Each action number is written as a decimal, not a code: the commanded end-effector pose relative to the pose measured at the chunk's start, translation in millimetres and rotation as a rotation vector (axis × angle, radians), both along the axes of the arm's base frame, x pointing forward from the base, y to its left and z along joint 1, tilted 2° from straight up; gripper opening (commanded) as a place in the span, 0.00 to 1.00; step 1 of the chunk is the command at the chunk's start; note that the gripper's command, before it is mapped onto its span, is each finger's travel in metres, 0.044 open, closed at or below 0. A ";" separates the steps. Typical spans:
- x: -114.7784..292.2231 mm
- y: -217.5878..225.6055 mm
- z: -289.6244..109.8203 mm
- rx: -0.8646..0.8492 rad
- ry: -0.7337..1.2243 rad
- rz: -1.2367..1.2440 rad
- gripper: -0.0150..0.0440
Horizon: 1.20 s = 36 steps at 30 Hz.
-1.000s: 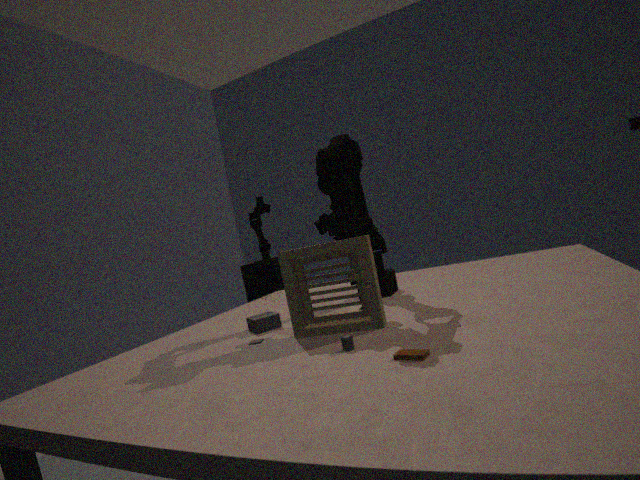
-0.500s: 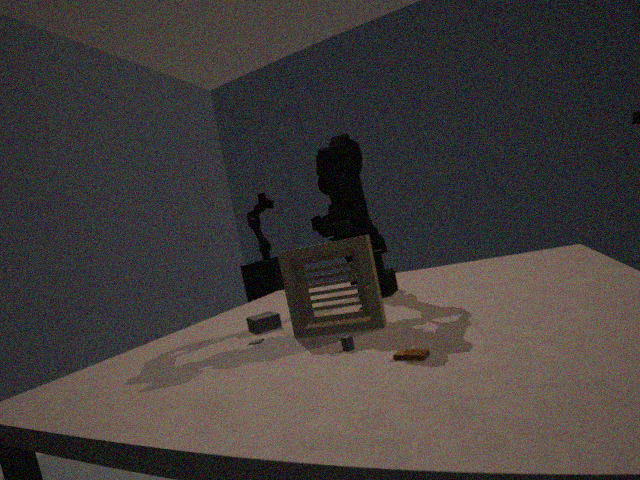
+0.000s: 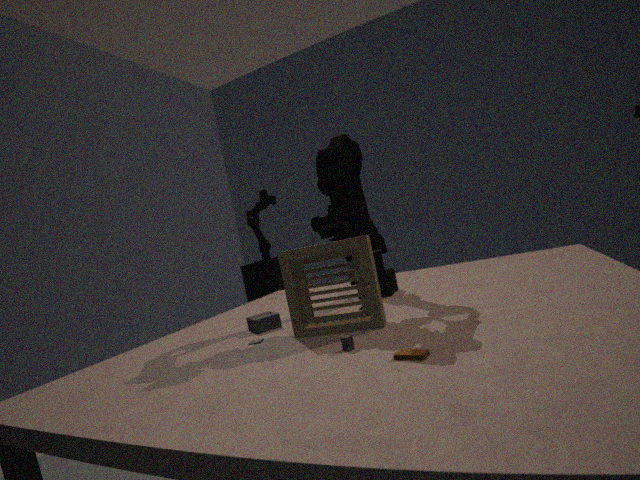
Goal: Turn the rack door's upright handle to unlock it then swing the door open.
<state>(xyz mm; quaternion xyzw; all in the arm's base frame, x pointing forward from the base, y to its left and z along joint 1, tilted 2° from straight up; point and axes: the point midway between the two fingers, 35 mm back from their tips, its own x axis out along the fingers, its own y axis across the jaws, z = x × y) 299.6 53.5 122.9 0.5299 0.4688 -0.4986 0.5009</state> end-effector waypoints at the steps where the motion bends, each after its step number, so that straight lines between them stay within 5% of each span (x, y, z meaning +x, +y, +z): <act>1: 0.3 -0.6 0.0 -0.003 -0.001 -0.007 0.60; 30: 0.3 -0.6 0.0 -0.003 -0.001 -0.007 0.27; 36: -1.2 -1.6 -0.1 -0.006 -0.001 0.042 0.27</act>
